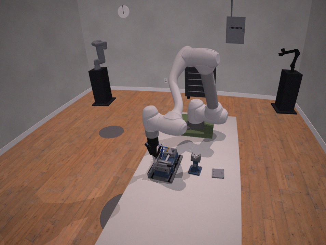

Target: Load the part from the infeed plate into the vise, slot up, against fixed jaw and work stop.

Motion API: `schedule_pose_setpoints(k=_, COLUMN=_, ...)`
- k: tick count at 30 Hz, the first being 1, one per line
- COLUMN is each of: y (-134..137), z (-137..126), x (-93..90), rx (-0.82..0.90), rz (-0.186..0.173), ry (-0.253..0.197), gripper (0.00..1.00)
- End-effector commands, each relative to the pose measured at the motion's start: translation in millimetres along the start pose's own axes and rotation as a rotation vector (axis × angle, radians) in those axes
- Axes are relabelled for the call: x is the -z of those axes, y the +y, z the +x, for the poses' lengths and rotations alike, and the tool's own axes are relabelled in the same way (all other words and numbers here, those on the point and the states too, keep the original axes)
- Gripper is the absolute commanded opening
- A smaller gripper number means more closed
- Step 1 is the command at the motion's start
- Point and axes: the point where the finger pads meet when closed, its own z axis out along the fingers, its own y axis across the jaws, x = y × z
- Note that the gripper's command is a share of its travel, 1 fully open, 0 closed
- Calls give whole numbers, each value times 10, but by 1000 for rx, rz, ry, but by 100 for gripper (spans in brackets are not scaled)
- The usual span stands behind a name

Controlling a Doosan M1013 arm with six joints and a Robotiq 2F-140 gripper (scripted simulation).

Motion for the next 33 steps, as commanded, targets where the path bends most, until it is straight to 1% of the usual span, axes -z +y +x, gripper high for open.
schedule_pose_setpoints(k=1, y=34, z=0, x=1, rx=0, rz=0, ry=0, gripper=0)
schedule_pose_setpoints(k=12, y=45, z=0, x=5, rx=0, rz=0, ry=0, gripper=0)
schedule_pose_setpoints(k=17, y=45, z=0, x=37, rx=0, rz=0, ry=0, gripper=0)
schedule_pose_setpoints(k=22, y=45, z=0, x=112, rx=0, rz=0, ry=0, gripper=0)
schedule_pose_setpoints(k=24, y=45, z=0, x=112, rx=0, rz=0, ry=0, gripper=0)
schedule_pose_setpoints(k=33, y=45, z=0, x=325, rx=0, rz=0, ry=0, gripper=0)
